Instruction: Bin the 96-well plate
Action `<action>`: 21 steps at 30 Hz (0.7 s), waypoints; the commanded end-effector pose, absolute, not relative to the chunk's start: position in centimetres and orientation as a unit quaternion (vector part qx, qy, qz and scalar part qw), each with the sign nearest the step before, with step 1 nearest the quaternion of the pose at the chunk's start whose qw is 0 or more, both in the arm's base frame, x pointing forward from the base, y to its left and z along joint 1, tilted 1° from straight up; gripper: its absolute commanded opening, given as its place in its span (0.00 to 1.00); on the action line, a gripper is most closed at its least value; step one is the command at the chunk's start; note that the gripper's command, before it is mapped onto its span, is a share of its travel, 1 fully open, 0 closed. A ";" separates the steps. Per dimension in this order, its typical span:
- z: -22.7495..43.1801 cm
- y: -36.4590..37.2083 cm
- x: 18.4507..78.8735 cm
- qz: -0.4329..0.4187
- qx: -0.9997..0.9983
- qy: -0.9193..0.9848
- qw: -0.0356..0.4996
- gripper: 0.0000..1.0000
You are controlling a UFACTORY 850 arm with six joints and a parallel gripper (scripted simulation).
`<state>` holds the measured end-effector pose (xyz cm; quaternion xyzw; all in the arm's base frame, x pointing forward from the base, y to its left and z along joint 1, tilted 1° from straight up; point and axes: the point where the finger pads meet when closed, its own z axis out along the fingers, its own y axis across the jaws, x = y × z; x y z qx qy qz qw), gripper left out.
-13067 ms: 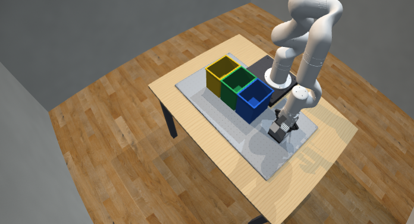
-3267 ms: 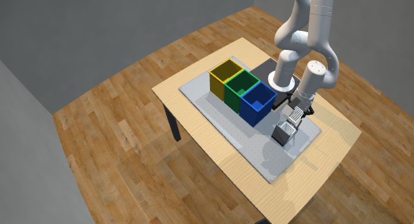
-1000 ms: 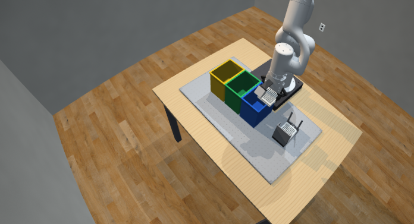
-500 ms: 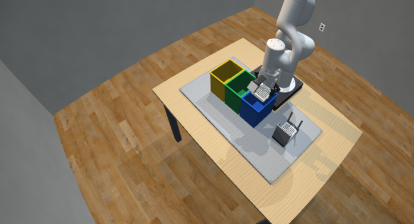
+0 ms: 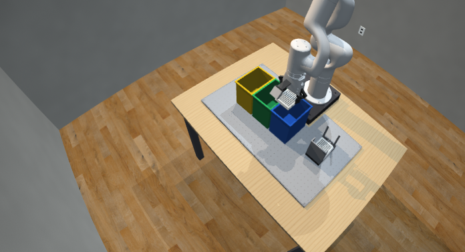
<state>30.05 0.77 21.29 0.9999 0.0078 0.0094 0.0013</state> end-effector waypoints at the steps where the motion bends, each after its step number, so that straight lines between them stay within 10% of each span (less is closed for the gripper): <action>1: 21.2 -1.2 30.3 0.010 1.000 0.008 0.000 0.00; 21: 20.9 -7.2 30.7 0.010 1.000 0.008 0.000 0.00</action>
